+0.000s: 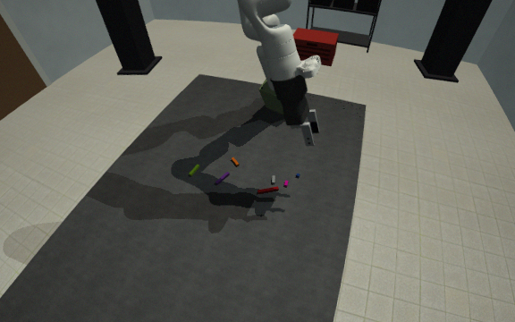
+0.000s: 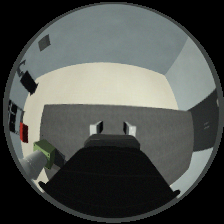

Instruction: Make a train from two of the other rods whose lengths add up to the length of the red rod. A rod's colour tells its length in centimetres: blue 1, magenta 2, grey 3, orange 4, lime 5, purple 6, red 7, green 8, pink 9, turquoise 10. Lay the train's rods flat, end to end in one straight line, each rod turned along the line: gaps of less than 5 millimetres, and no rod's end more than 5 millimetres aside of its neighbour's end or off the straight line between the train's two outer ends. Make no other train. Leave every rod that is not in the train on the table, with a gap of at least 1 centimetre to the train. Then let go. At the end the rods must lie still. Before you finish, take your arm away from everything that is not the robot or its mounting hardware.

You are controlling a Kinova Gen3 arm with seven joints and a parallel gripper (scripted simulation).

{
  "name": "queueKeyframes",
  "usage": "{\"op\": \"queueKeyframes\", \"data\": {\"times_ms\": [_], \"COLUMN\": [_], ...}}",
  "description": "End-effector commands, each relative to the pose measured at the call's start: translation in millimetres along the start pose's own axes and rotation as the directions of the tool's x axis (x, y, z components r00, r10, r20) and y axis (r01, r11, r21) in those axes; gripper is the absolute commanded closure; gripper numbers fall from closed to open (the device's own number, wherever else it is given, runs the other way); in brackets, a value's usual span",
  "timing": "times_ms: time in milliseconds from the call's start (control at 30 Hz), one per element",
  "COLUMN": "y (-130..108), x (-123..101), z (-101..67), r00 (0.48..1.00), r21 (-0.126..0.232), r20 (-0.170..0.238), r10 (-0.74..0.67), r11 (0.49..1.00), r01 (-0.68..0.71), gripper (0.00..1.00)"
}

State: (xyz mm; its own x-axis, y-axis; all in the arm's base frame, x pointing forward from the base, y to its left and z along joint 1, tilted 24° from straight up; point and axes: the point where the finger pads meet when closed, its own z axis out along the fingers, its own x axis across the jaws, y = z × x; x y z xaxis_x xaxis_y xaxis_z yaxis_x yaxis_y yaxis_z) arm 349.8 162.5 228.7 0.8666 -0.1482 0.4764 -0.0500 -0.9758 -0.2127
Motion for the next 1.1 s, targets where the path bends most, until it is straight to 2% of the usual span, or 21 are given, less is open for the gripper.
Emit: {"op": "queueKeyframes", "data": {"times_ms": [0,233,267,667,700,1067], "y": [4.6,4.6,10.2,10.2,16.0,16.0], "x": [0.4,0.4,-0.6,-0.6,-1.8,-1.8], "z": [2.8,2.8,10.4,10.4,17.8,17.8], "r00": [1.000,1.000,0.999,0.999,0.997,0.997], "r21": [-0.011,-0.011,-0.026,-0.026,-0.041,-0.041], "r20": [0.004,0.004,0.003,0.003,0.002,0.002], "r10": [0.014,0.014,0.048,0.048,0.081,0.081], "r11": [1.000,1.000,0.999,0.999,0.996,0.996], "r01": [-0.013,-0.013,-0.048,-0.048,-0.081,-0.081], "gripper": [0.00,0.00,0.00,0.00,0.00,0.00]}}
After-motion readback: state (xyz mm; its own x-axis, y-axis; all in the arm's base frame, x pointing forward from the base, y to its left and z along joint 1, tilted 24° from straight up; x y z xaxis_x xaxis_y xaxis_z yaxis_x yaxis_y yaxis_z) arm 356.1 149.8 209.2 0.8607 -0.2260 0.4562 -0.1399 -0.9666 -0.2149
